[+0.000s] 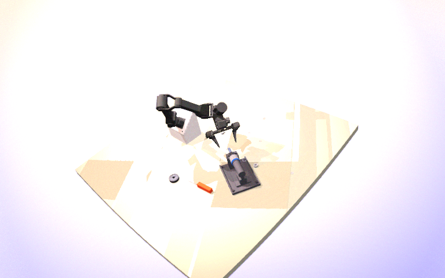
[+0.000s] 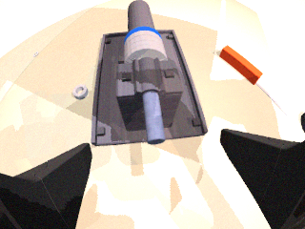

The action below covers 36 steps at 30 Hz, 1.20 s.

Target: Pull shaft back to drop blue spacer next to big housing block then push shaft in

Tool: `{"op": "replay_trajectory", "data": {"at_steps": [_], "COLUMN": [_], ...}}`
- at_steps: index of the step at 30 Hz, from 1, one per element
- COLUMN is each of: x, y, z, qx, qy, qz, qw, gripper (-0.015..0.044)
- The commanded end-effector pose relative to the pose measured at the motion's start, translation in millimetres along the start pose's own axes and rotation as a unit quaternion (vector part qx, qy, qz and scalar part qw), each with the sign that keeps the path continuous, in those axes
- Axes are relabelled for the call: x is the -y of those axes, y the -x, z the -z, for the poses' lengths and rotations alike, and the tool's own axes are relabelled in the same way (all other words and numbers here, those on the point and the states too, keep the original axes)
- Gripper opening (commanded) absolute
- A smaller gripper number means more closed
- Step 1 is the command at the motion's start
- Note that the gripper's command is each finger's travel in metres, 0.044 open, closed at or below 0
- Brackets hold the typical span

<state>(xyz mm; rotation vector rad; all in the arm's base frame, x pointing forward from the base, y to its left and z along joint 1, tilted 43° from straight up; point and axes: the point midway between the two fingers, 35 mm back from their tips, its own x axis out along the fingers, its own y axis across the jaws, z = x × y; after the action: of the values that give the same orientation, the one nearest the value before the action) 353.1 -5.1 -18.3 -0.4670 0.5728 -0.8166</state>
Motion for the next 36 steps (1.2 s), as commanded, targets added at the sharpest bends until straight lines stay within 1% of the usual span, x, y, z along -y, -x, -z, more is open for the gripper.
{"op": "replay_trajectory", "data": {"at_steps": [1,19,36], "x": [0.5,0.4,0.0], "y": [0.0,1.3,-24.6], "z": [-0.6,1.6,1.8], "qx": [0.001,0.001,-0.001], "qy": [0.0,0.0,0.0], "qz": [0.001,0.001,0.001], "qw": [1.0,1.0,1.0], "gripper": [0.044,0.044,0.044]}}
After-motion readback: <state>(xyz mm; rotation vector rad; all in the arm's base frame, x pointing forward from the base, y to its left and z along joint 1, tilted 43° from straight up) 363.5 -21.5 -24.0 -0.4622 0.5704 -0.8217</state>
